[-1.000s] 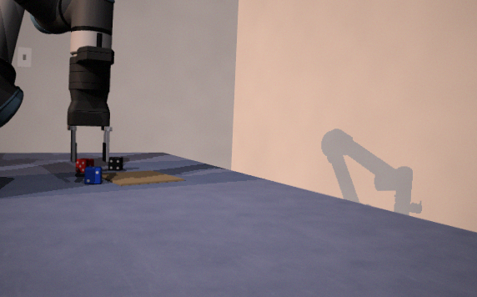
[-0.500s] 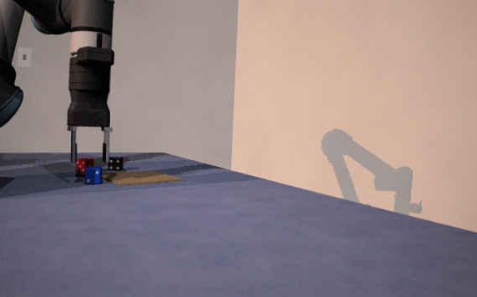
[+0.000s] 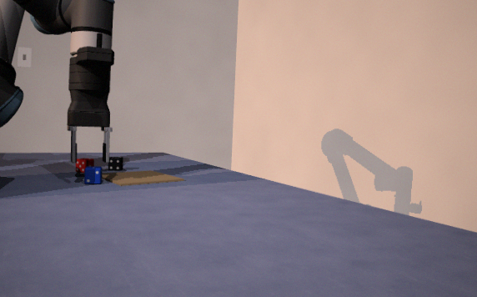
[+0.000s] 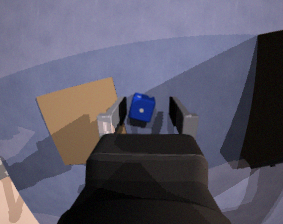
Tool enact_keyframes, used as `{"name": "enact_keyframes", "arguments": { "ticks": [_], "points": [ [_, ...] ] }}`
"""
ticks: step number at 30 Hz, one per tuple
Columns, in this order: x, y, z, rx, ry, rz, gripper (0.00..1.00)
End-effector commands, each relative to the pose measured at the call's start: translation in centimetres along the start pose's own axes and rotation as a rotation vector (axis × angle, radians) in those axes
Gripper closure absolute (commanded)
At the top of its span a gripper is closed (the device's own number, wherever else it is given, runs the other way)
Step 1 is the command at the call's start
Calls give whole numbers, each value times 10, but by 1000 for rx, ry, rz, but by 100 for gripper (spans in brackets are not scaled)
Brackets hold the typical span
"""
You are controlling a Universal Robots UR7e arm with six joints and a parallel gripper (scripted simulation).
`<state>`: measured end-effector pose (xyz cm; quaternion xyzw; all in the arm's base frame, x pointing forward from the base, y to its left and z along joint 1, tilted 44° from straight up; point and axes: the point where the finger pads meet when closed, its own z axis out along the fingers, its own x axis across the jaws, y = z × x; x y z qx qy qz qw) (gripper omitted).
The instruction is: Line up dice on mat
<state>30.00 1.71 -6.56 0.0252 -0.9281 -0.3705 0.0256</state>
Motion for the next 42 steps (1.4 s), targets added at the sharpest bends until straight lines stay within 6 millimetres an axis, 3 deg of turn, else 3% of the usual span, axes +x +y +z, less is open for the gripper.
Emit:
{"name": "enact_keyframes", "arguments": {
  "ticks": [1, 19, 29, 31, 42],
  "points": [
    [0, 0, 0, 1, -1, 0, 0],
    [-1, 12, 0, 1, -1, 0, 0],
    [-2, 51, 0, 1, -1, 0, 0],
    [-2, 51, 0, 1, -1, 0, 0],
    [-5, 109, 0, 1, -1, 0, 0]
  ]
}}
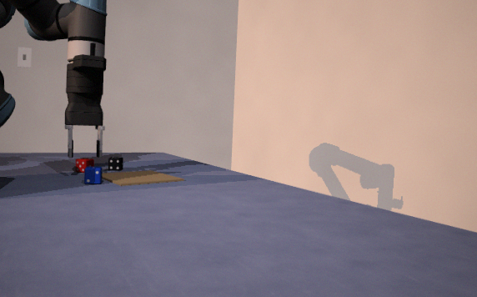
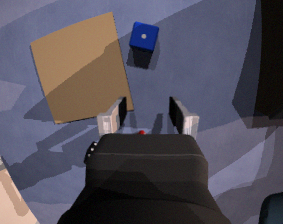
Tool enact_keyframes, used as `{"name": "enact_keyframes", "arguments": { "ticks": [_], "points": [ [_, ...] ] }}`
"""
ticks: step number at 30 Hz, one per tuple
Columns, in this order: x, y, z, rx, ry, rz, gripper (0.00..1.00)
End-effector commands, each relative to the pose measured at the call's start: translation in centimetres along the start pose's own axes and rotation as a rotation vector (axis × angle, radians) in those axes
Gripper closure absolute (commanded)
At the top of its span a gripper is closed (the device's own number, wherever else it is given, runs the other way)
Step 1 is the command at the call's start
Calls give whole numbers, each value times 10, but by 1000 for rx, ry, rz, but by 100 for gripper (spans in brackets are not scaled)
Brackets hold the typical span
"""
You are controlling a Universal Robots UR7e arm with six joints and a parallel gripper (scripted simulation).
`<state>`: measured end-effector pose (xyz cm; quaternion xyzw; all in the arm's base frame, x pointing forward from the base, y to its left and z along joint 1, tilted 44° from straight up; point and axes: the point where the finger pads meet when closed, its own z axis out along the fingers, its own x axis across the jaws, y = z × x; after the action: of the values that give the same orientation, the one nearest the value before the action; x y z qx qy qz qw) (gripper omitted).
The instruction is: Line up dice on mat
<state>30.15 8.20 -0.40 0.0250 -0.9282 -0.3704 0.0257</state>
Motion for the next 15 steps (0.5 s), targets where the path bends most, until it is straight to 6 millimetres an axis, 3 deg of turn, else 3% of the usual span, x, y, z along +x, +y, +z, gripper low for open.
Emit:
{"name": "enact_keyframes", "arguments": {
  "ticks": [1, 15],
  "points": [
    [-1, 25, 0, 0, -1, -1, 0],
    [-3, 60, 0, 0, -1, -1, 0]
  ]
}}
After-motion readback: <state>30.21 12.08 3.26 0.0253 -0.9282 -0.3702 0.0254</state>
